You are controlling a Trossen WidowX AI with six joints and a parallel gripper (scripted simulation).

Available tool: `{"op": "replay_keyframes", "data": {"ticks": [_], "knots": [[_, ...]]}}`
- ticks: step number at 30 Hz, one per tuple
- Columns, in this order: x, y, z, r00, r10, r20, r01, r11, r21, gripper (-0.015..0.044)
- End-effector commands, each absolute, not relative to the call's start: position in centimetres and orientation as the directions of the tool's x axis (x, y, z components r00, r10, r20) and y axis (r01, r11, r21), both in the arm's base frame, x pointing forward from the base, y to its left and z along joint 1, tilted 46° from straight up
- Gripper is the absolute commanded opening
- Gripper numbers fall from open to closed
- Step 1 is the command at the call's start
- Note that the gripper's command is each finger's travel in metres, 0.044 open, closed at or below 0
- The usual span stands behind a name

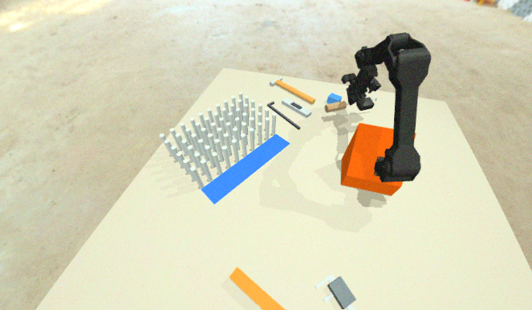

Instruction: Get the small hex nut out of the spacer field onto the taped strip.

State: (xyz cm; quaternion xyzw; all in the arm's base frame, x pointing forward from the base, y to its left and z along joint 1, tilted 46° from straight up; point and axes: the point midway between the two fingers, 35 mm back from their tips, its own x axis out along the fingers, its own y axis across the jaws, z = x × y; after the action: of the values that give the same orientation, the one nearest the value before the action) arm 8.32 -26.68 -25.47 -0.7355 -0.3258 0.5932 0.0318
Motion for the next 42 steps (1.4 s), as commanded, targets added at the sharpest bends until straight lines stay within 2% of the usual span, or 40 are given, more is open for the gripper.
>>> {"op": "replay_keyframes", "data": {"ticks": [1,4,42], "knots": [[8.1,-26.9,-25.7,0.097,0.508,-0.856,0.285,-0.838,-0.466,0.0000],[8.0,-26.9,-25.8,0.100,0.506,-0.857,0.235,-0.849,-0.474,0.0000],[8.3,-23.5,-29.2,0.097,0.504,-0.858,0.243,-0.849,-0.470,0.0000]]}}
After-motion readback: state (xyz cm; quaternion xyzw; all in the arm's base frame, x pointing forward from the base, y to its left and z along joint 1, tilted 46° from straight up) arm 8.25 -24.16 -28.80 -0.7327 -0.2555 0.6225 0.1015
